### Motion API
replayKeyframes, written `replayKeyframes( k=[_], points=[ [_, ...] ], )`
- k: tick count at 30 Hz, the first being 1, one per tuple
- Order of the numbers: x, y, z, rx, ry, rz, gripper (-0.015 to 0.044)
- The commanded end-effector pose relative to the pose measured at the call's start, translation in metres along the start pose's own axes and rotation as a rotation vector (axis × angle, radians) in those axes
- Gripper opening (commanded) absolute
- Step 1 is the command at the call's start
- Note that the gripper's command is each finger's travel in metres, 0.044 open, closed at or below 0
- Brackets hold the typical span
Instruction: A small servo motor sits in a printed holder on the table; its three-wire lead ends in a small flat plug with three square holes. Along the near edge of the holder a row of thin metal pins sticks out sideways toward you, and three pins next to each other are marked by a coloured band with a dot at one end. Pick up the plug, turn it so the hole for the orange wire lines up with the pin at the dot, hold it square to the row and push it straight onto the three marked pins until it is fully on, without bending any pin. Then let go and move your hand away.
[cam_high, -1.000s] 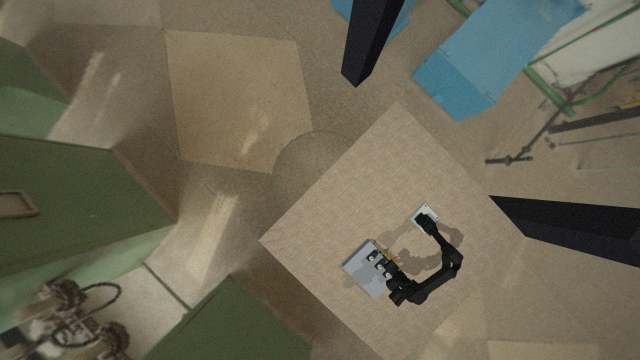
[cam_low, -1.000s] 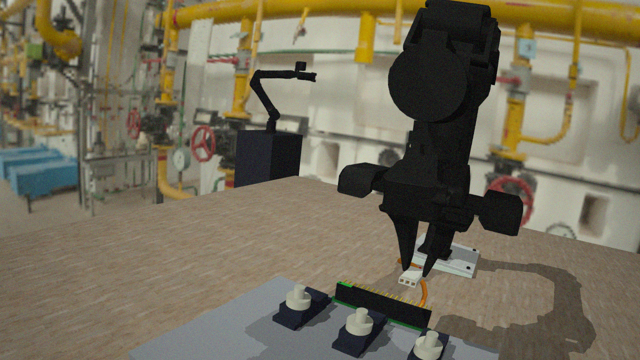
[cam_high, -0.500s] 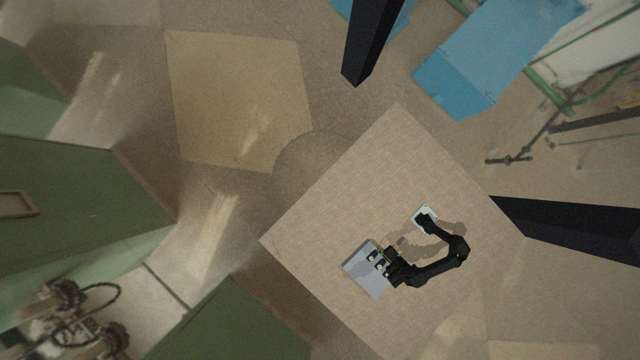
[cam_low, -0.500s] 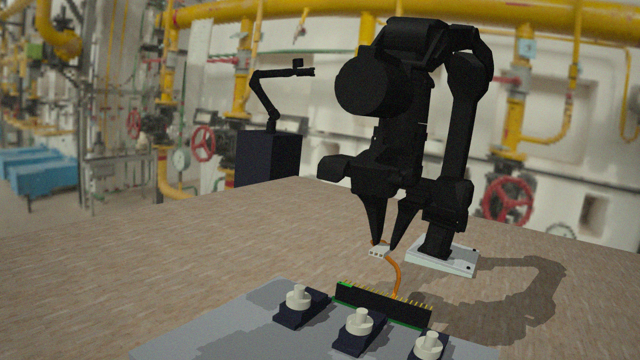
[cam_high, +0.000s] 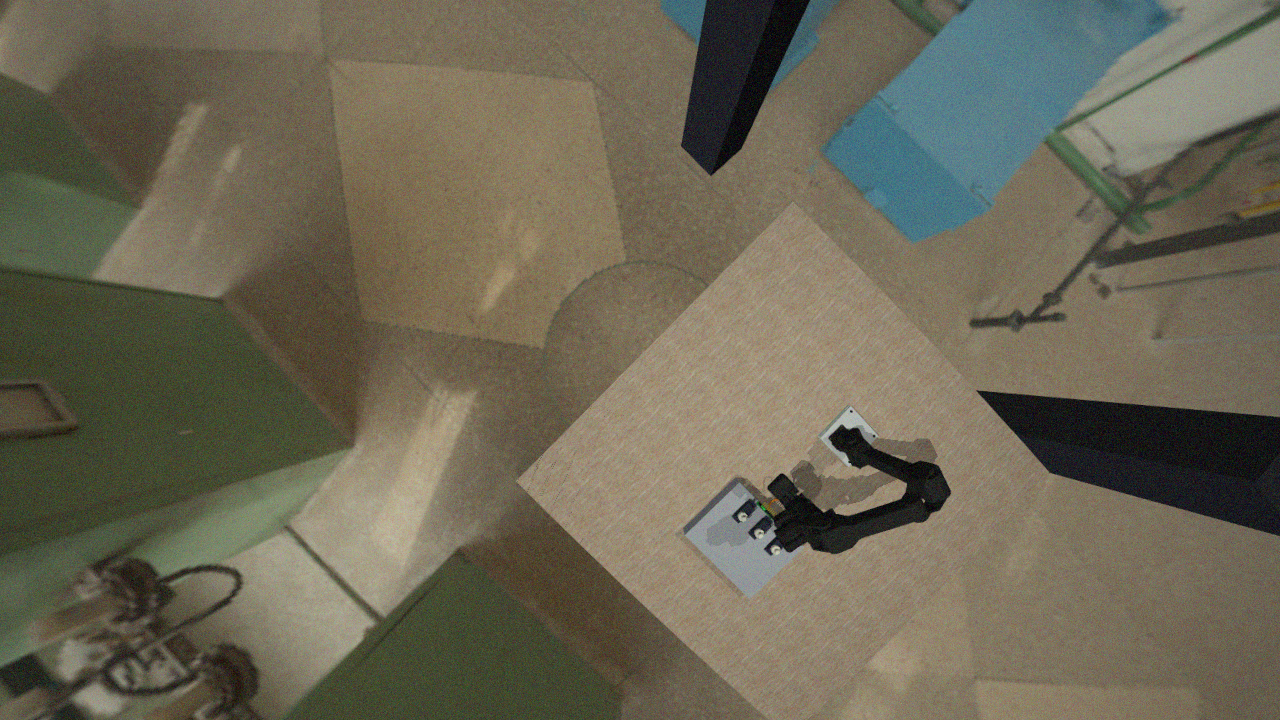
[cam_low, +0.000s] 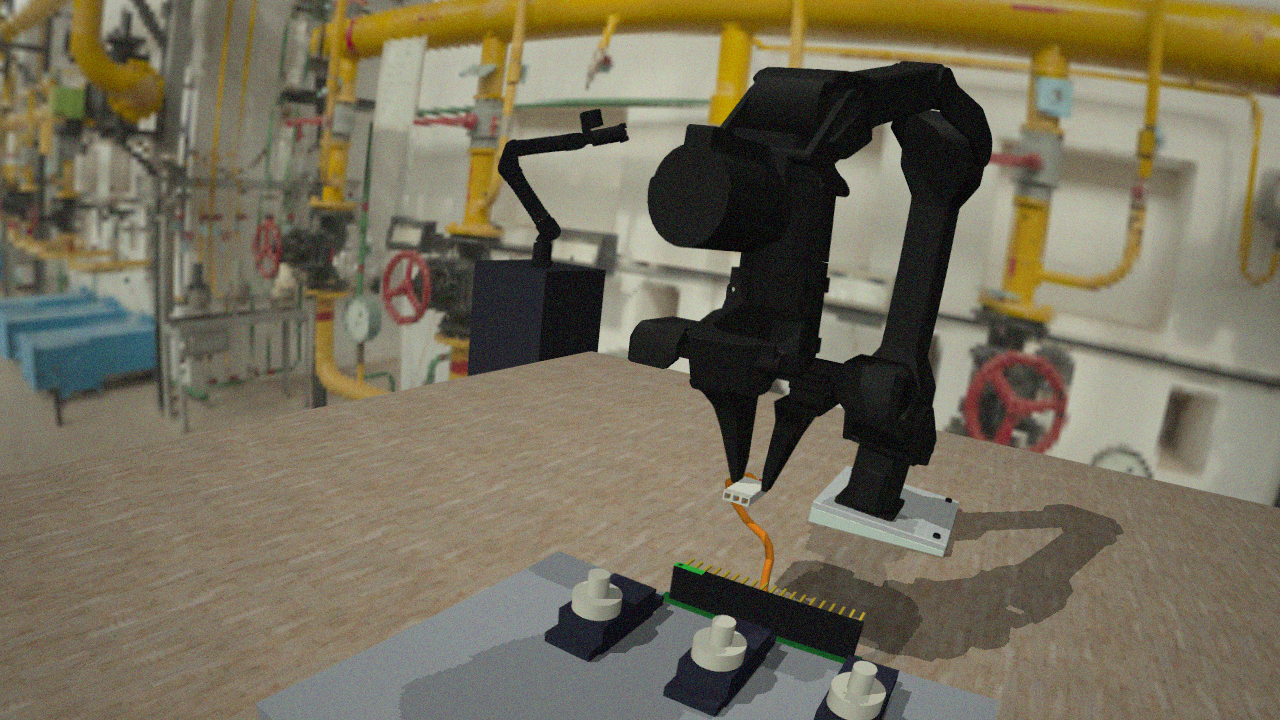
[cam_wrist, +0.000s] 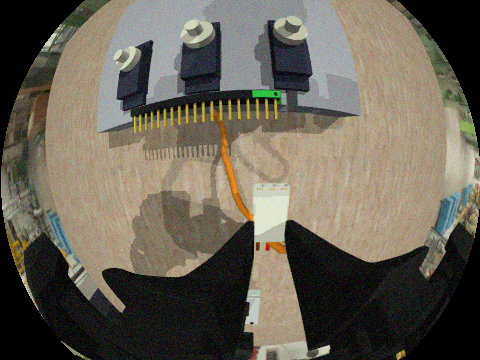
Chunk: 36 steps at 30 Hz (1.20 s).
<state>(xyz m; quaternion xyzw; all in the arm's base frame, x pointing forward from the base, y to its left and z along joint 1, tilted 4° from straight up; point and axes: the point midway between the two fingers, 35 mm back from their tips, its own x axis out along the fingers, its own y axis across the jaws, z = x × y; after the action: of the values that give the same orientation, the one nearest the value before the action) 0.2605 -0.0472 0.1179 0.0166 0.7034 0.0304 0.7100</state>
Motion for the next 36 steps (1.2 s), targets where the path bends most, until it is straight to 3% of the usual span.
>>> replayKeyframes(
  k=[1,7,36],
  points=[
    [0.015,-0.001,-0.002,-0.007,0.004,-0.002,0.0000],
    [0.035,-0.001,-0.003,-0.007,0.004,-0.002,0.0000],
    [0.032,-0.002,0.038,-0.007,0.000,-0.002,0.0000]
  ],
)
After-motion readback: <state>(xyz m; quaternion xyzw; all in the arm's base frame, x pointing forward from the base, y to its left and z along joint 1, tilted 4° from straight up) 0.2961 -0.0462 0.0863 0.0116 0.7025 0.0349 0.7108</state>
